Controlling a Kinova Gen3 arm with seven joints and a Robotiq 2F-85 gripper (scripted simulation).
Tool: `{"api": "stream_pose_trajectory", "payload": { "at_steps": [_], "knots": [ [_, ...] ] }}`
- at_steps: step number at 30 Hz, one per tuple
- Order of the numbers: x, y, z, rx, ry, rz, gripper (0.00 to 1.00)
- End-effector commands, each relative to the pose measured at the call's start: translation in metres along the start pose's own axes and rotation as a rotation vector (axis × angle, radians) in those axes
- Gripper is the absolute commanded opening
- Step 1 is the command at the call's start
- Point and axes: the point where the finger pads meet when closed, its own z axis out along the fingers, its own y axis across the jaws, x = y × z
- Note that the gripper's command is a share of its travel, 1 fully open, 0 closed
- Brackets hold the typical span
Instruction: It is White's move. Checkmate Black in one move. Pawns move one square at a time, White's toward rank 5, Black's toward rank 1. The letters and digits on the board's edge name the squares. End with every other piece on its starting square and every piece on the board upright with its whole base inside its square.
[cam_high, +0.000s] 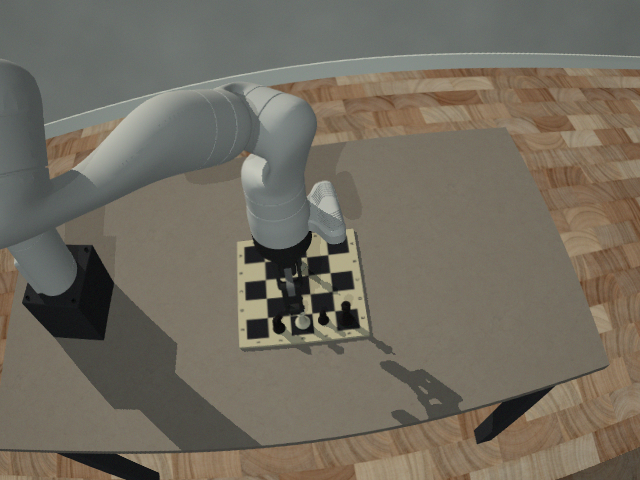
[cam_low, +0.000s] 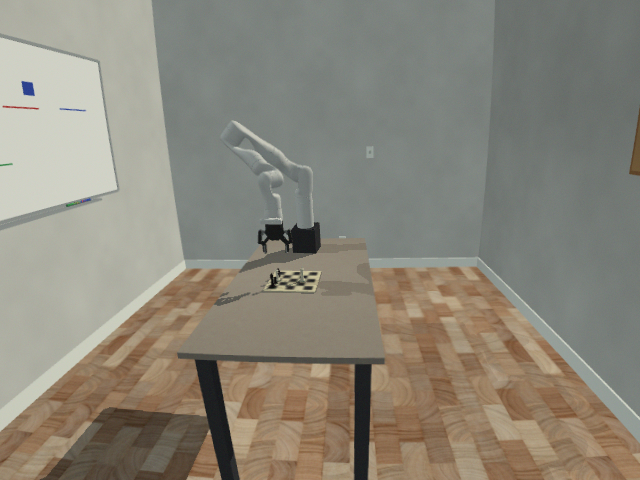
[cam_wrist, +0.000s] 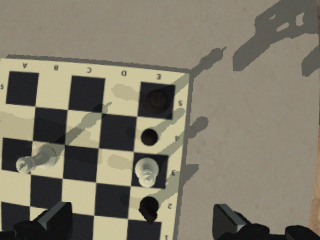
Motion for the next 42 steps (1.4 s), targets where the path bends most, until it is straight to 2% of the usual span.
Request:
{"api": "stream_pose_trajectory", "payload": {
  "at_steps": [1,17,34,35,42],
  "knots": [
    [0.0006,0.0009,0.0003,0.003,0.002,-0.037,1.00],
    [0.0049,0.0024,-0.0002,0.001,0.018,-0.207,1.00],
    [0.0058,0.0027,-0.0004,0.000,0.021,-0.241,1.00],
    [0.0058,0.0027,-0.0004,0.000,0.021,-0.241,0.41],
    [0.0058,0.0027,-0.0004,0.000,0.021,-0.241,0.41]
  ]
}}
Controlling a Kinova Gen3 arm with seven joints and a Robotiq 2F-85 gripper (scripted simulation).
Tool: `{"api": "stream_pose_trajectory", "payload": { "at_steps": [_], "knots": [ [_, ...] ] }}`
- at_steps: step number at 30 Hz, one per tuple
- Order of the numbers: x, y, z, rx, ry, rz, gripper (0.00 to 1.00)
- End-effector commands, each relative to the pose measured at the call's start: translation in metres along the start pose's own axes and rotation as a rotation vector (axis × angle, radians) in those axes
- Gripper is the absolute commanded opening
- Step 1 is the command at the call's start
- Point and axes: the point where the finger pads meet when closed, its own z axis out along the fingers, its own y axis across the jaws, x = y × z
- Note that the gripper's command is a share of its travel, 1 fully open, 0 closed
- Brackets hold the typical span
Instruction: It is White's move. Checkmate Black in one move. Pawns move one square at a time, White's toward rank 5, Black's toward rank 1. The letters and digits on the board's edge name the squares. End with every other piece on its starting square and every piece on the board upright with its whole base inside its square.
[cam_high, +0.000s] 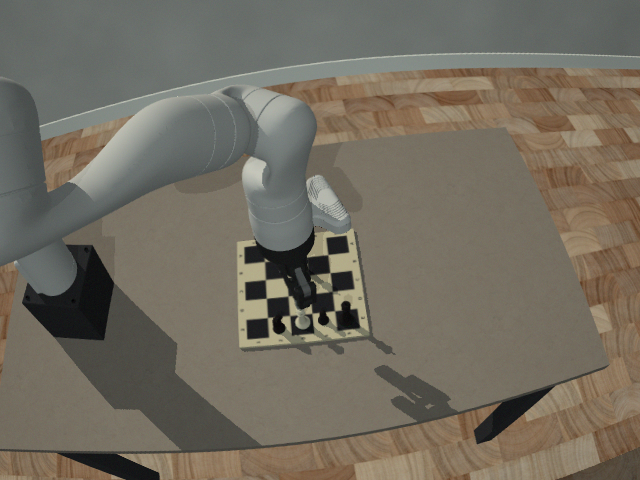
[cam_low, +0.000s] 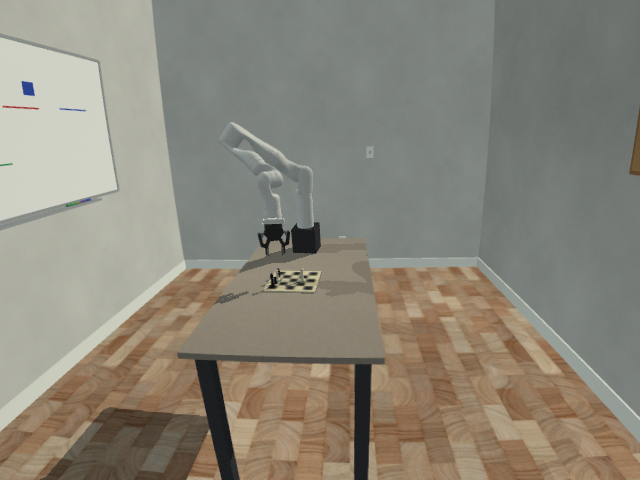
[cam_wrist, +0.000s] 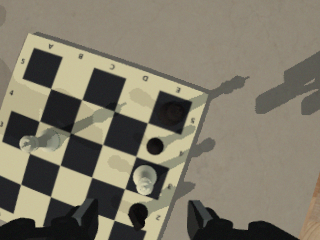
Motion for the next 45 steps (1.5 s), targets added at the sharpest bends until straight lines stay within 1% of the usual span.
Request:
{"api": "stream_pose_trajectory", "payload": {
  "at_steps": [1,36,45],
  "knots": [
    [0.0004,0.0002,-0.0006,-0.001,0.001,0.000,0.41],
    [0.0005,0.0002,0.0004,-0.001,0.001,0.000,0.41],
    [0.0005,0.0003,0.0069,-0.001,0.001,0.000,0.41]
  ]
}}
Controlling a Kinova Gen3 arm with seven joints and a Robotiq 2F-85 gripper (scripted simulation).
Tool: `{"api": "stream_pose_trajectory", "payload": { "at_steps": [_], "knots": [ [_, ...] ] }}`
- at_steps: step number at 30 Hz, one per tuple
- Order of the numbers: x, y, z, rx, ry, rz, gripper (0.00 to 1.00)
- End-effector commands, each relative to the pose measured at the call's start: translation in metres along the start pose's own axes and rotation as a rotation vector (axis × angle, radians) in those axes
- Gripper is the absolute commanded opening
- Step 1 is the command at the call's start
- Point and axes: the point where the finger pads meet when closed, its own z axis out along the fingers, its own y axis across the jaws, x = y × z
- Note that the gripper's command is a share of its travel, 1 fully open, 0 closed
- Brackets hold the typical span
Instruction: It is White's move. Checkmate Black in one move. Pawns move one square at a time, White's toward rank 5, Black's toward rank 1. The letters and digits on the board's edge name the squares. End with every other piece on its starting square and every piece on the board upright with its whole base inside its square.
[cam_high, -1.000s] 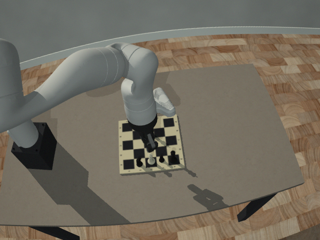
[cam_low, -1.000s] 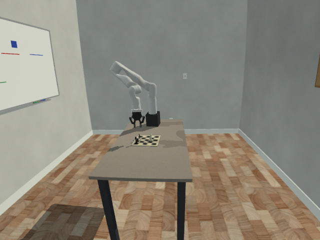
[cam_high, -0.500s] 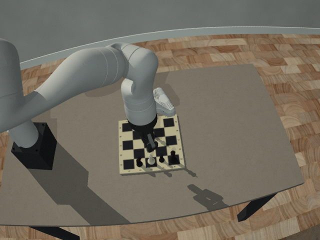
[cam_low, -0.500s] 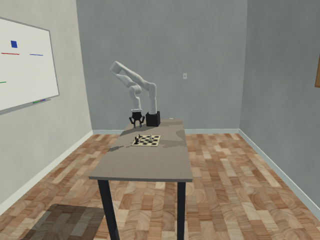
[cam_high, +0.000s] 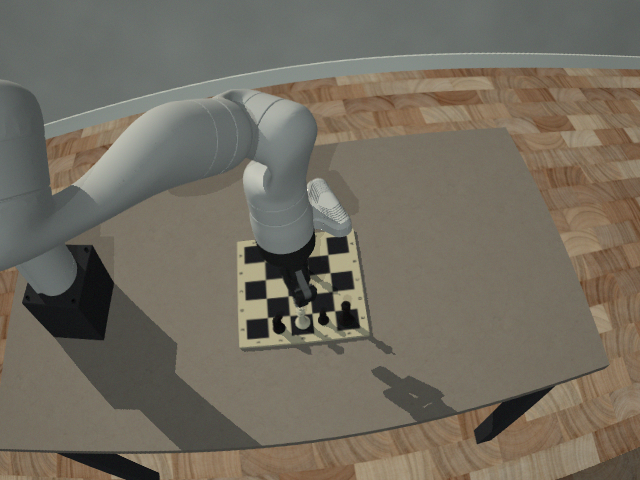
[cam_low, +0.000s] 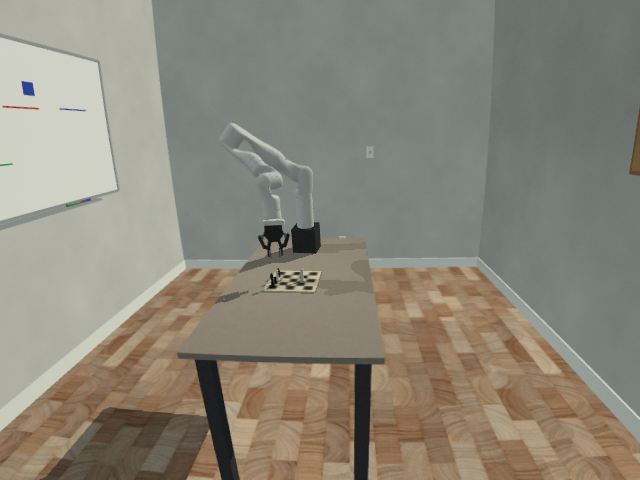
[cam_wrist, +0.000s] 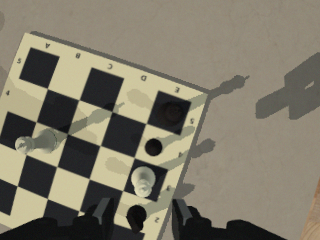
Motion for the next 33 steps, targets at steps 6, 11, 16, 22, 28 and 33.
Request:
{"api": "stream_pose_trajectory", "payload": {
  "at_steps": [6,11,16,22,28,33],
  "knots": [
    [0.000,-0.001,0.009,0.002,-0.001,-0.001,0.41],
    [0.000,-0.001,0.014,0.002,-0.001,-0.001,0.41],
    [0.000,-0.001,0.022,0.002,-0.001,-0.001,0.41],
    [0.000,-0.001,0.031,0.002,-0.001,-0.001,0.41],
    [0.000,-0.001,0.036,0.002,-0.001,-0.001,0.41],
    [0.000,-0.001,0.041,0.002,-0.001,-0.001,0.41]
  ]
}}
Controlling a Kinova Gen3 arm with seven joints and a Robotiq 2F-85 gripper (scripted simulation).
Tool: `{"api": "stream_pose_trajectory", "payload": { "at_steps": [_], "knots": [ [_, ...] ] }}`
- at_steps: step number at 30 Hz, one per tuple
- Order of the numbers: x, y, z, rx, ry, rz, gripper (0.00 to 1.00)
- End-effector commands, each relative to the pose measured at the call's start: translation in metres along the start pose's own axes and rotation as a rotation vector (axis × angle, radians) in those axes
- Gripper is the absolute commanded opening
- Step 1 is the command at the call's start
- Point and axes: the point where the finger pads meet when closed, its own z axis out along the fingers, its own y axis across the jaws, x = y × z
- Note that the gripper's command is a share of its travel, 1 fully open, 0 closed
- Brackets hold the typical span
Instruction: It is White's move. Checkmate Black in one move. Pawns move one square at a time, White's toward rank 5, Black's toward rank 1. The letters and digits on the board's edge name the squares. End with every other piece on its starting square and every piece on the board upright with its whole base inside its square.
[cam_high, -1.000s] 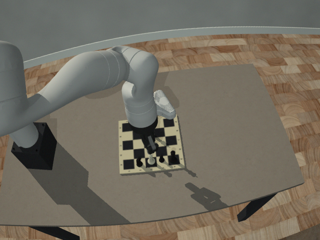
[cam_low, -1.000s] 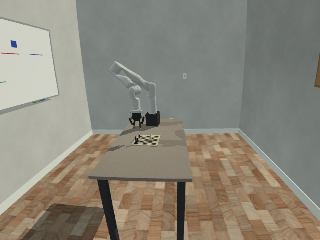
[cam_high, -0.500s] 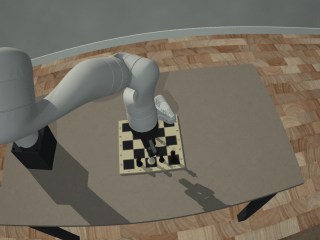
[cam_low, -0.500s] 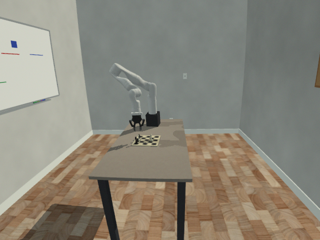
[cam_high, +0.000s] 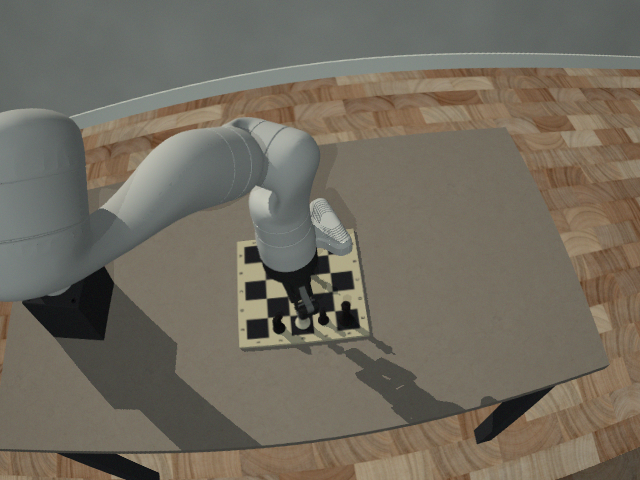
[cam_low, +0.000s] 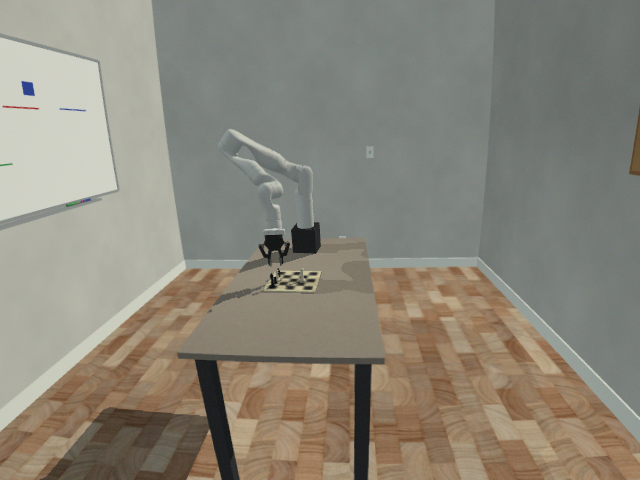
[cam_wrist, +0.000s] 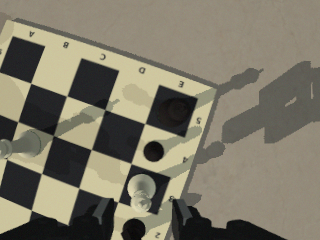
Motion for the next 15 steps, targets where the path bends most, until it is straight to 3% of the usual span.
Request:
{"api": "stream_pose_trajectory", "payload": {
  "at_steps": [1,15],
  "knots": [
    [0.0000,-0.0017,0.0028,0.003,-0.001,-0.002,0.41],
    [0.0001,-0.0017,0.0065,0.003,-0.001,-0.002,0.41]
  ]
}}
